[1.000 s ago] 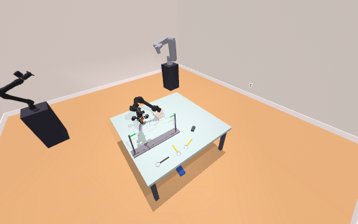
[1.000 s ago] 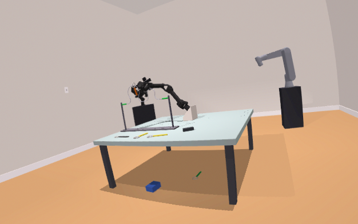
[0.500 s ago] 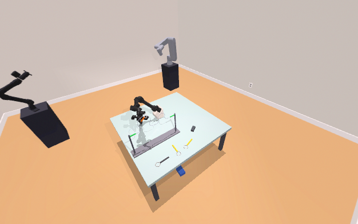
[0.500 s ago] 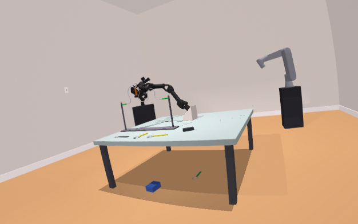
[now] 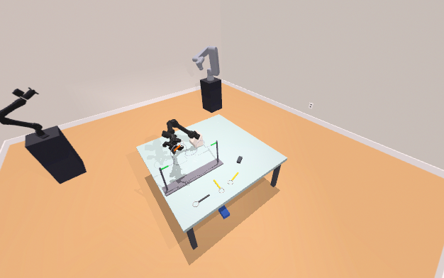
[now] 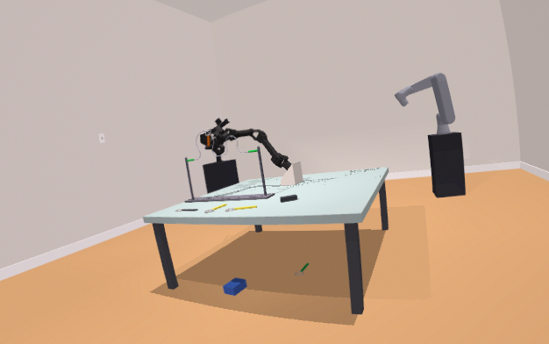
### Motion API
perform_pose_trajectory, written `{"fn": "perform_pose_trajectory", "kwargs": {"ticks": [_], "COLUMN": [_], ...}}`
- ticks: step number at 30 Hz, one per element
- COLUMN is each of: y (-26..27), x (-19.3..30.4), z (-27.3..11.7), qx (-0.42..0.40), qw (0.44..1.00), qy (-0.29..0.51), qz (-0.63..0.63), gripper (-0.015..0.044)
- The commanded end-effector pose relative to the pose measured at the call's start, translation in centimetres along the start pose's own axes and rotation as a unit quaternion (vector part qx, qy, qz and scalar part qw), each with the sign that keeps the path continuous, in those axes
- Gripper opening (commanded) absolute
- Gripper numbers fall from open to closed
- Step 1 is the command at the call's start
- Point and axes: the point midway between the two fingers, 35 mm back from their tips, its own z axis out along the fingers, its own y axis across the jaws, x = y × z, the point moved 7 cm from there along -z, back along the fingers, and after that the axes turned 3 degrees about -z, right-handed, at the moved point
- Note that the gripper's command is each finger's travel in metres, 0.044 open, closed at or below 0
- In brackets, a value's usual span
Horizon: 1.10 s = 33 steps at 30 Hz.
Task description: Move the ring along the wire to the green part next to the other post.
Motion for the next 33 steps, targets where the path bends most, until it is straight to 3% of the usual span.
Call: {"fn": "perform_pose_trajectory", "kwargs": {"ticks": [1,33], "y": [0.01,-0.23], "x": [0.04,0.37], "z": [-0.01,0.18], "qx": [0.013,0.120], "qw": [1.000,0.970], "qy": [-0.003,-0.021], "qz": [-0.023,-0.209], "gripper": [-0.0150,-0.0150]}}
